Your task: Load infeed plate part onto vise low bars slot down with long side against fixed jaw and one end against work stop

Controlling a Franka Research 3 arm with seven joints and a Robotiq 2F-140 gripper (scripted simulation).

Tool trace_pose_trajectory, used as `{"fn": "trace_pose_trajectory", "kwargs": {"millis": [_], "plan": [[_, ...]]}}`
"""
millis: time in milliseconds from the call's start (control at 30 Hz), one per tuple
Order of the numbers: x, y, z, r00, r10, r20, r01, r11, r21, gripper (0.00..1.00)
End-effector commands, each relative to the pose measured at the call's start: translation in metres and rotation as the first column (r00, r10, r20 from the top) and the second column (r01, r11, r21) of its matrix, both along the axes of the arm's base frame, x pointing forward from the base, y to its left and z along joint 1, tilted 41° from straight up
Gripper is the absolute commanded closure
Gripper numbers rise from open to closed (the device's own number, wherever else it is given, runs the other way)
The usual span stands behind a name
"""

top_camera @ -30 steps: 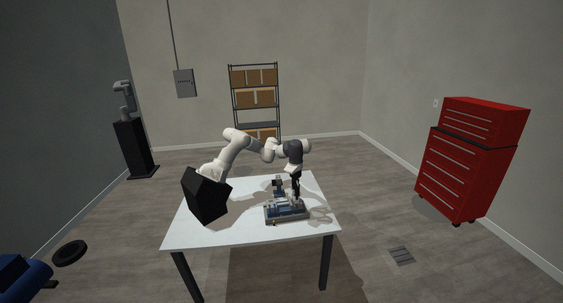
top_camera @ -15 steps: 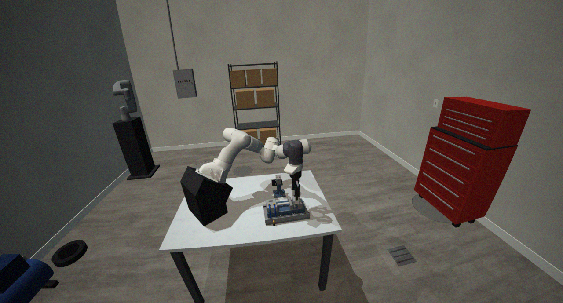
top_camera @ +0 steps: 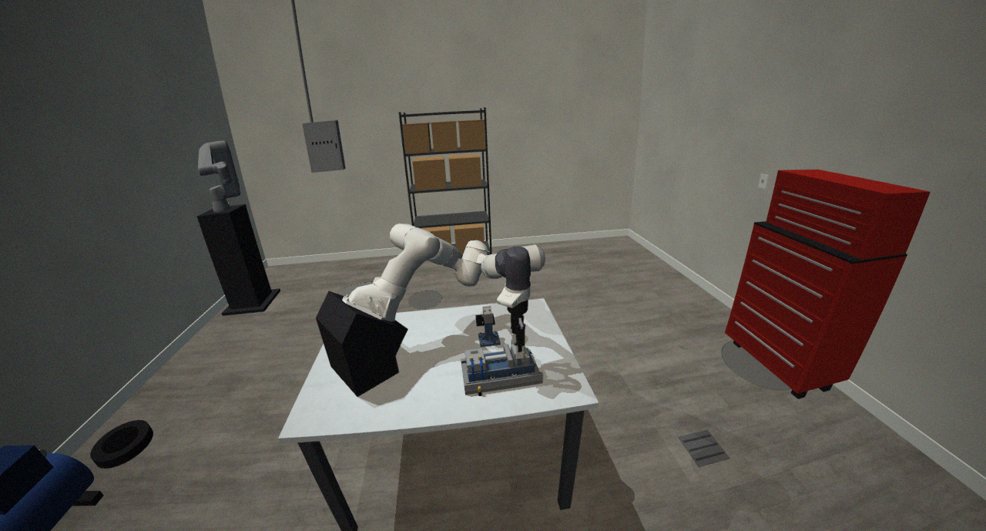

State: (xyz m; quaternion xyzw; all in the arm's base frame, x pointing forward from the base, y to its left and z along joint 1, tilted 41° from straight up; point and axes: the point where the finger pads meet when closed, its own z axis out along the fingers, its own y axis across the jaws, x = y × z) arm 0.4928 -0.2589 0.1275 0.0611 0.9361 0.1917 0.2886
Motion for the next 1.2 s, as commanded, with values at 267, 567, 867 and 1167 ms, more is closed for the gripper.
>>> {"fn": "trace_pose_trajectory", "kwargs": {"millis": [267, 567, 867, 1167], "plan": [[0.003, -0.001, -0.0023, 1.0, -0.01, 0.001, 0.01, 1.0, -0.001, 1.0], [0.0046, -0.0001, -0.0044, 1.0, -0.01, 0.001, 0.01, 1.0, -0.001, 1.0], [0.0055, 0.0004, -0.0056, 1.0, -0.01, 0.001, 0.01, 1.0, -0.001, 1.0], [0.0061, 0.0008, -0.0064, 1.0, -0.01, 0.001, 0.01, 1.0, -0.001, 1.0]]}}
